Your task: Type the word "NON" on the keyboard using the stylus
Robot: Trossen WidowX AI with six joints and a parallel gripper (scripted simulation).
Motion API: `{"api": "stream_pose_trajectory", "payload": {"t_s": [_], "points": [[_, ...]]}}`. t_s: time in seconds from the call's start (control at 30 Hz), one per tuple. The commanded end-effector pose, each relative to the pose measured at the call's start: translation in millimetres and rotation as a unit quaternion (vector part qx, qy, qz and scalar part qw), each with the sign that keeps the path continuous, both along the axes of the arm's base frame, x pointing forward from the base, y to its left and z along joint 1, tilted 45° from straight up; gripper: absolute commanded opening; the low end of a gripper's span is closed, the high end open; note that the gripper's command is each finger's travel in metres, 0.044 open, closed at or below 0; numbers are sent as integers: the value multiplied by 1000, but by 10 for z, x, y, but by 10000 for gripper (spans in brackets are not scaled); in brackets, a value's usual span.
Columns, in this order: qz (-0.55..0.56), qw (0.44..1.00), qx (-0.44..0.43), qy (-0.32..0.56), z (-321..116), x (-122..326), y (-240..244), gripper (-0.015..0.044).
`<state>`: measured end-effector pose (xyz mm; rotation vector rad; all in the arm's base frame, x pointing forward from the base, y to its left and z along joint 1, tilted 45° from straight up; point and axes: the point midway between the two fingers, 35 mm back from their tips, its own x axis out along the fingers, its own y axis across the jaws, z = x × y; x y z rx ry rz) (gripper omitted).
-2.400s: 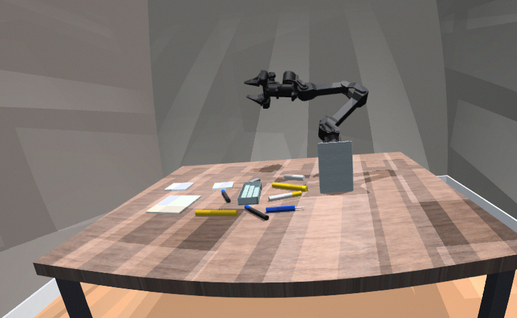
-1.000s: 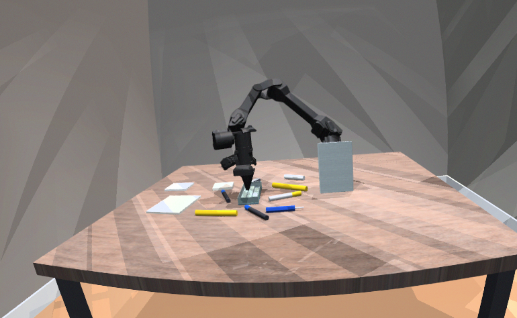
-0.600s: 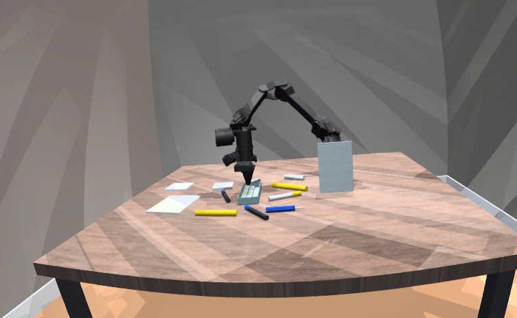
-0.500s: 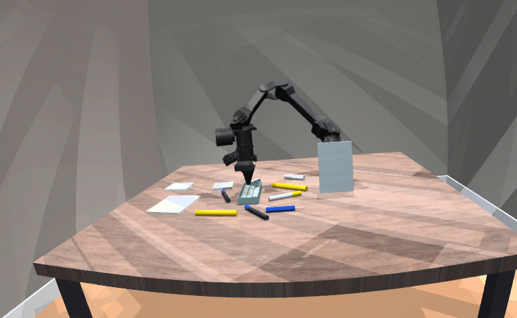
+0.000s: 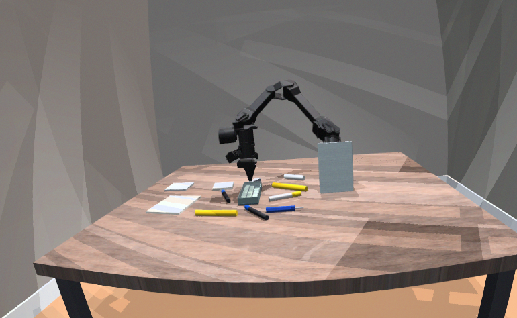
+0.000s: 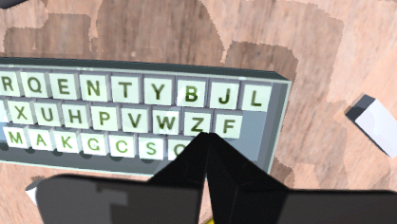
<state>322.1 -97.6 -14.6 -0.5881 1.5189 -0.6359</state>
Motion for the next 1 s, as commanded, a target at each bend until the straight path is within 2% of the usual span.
{"api": "stream_pose_trajectory", "payload": {"t_s": [0.0, 0.23, 0.4, 0.73, 0.97], "points": [[5, 1000, -1, 5, 66, -24, -62, 0], [5, 1000, -1, 5, 54, -41, -49, 0], [5, 1000, -1, 6, -130, -351, 153, 0], [5, 1000, 0, 6, -138, -350, 162, 0], [13, 1000, 3, 12, -591, -338, 637, 0]]}}
